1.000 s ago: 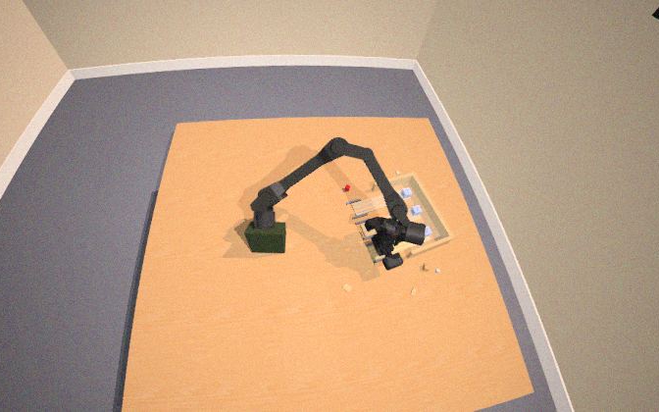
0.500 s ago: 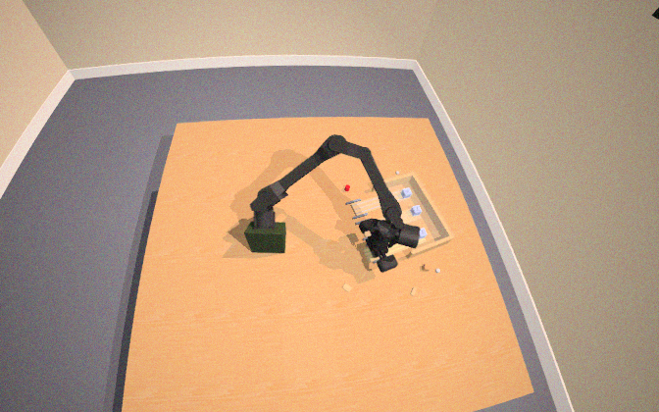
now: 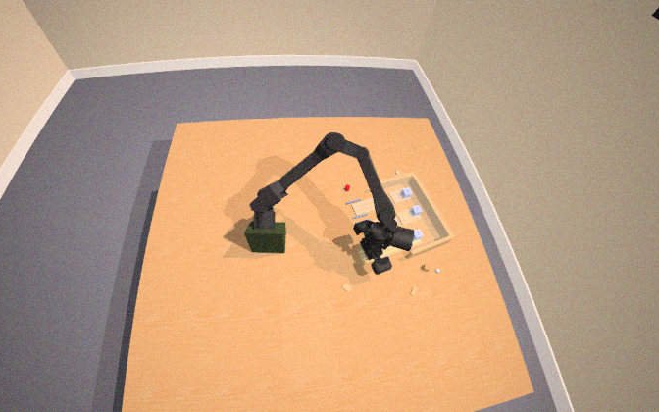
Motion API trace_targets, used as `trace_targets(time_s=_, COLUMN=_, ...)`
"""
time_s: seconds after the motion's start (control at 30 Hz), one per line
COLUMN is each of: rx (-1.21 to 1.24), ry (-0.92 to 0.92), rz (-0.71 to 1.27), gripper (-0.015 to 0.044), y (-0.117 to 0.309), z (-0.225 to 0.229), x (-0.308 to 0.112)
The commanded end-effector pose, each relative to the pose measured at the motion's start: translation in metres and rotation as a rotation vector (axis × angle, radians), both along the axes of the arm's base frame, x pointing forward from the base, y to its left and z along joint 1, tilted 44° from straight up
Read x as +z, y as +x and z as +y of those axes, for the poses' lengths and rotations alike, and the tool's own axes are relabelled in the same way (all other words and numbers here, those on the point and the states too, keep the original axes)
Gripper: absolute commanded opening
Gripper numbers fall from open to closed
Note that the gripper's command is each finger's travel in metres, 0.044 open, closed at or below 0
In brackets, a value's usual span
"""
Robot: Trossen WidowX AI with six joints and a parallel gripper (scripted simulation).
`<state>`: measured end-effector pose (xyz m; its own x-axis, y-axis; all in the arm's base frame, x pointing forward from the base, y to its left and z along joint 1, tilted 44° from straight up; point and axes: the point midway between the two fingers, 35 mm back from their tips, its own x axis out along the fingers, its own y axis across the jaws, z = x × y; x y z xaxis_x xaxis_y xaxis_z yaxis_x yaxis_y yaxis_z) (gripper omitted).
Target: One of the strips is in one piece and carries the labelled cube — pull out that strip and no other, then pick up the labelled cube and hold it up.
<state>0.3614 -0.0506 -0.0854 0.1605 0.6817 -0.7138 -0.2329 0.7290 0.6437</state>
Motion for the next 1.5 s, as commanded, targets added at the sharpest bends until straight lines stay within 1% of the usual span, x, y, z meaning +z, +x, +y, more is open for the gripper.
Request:
trace_targets(time_s=0.0, rx=0.014, ry=0.0, rz=0.026, gripper=0.0, y=-0.013, z=0.004, x=-0.009)
trace_targets(time_s=1.47, rx=0.014, ry=-0.001, rz=0.029, gripper=0.0, y=-0.074, z=-0.001, x=-0.025)
